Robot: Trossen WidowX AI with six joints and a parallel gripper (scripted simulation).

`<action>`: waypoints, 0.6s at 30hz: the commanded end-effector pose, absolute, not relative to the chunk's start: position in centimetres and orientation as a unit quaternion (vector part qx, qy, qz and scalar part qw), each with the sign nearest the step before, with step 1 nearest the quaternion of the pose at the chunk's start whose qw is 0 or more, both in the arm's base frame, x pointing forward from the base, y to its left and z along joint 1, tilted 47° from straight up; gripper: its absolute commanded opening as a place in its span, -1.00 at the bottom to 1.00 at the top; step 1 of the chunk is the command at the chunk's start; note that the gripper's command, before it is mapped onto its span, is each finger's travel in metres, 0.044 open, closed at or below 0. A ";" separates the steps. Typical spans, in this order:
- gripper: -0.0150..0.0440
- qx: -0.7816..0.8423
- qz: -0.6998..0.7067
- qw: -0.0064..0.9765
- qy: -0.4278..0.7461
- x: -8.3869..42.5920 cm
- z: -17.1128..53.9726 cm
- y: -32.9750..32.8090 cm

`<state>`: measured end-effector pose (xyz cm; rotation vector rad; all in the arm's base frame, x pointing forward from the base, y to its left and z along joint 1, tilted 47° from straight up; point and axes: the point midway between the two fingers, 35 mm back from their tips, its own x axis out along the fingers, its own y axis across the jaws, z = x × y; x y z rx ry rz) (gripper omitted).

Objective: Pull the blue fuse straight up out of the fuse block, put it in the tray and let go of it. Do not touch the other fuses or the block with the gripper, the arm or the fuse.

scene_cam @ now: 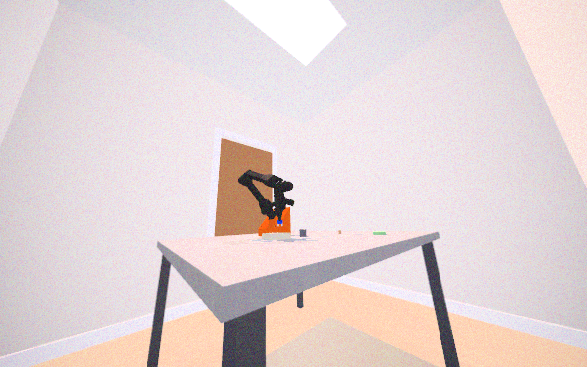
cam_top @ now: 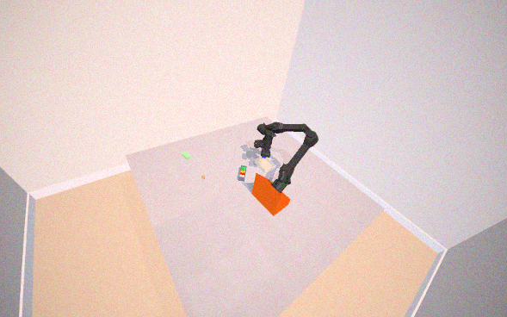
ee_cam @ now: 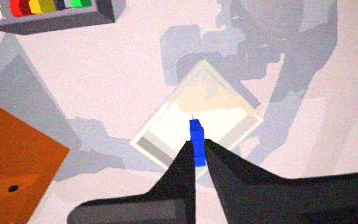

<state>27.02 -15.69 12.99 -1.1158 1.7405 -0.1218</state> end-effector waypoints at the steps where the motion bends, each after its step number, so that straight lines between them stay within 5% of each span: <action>1: -0.49 -0.466 -0.052 0.504 0.726 25.8 14.3 -16.9; 18: -0.49 -0.466 -0.053 0.504 0.726 25.7 13.0 -18.4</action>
